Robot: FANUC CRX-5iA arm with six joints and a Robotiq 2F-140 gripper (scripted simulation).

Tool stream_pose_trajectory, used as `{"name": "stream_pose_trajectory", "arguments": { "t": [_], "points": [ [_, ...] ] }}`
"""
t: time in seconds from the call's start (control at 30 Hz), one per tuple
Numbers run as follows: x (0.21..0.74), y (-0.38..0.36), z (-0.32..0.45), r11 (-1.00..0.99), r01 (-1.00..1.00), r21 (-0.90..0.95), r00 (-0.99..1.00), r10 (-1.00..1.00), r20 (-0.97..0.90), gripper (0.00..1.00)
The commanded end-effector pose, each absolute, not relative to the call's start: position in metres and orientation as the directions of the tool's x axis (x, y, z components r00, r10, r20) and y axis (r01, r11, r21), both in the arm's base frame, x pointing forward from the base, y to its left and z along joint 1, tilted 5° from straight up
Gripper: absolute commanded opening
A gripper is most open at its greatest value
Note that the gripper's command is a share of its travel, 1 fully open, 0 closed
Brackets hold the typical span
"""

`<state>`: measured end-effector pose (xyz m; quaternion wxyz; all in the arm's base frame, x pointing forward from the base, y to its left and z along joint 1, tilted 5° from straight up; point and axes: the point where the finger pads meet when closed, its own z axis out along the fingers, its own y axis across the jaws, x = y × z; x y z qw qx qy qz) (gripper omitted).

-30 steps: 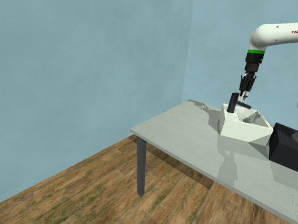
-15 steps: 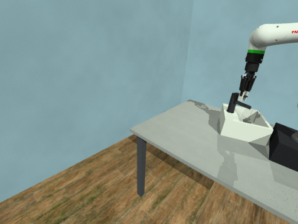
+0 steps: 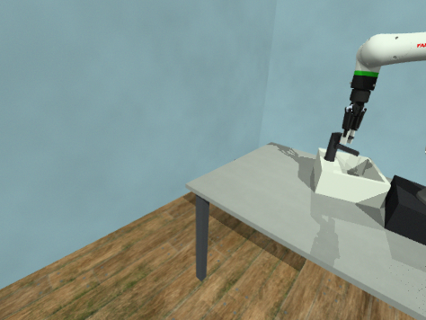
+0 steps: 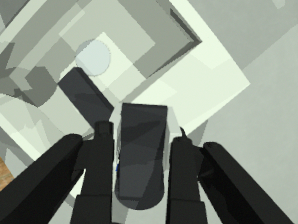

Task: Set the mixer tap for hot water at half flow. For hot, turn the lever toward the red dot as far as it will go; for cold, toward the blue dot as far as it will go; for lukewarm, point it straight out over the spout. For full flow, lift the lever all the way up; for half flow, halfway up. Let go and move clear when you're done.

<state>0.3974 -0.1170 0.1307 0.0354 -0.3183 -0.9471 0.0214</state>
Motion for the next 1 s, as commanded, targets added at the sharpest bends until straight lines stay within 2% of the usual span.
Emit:
{"name": "stream_pose_trajectory", "arguments": {
  "t": [0.0, 0.97],
  "points": [
    [0.3995, -0.118, 0.1362, 0.796, 0.601, -0.063, -0.795, 0.604, 0.053, 0.0],
    [0.402, -0.1195, 0.1418, 0.796, 0.601, -0.063, -0.795, 0.604, 0.053, 0.0]
  ]
}}
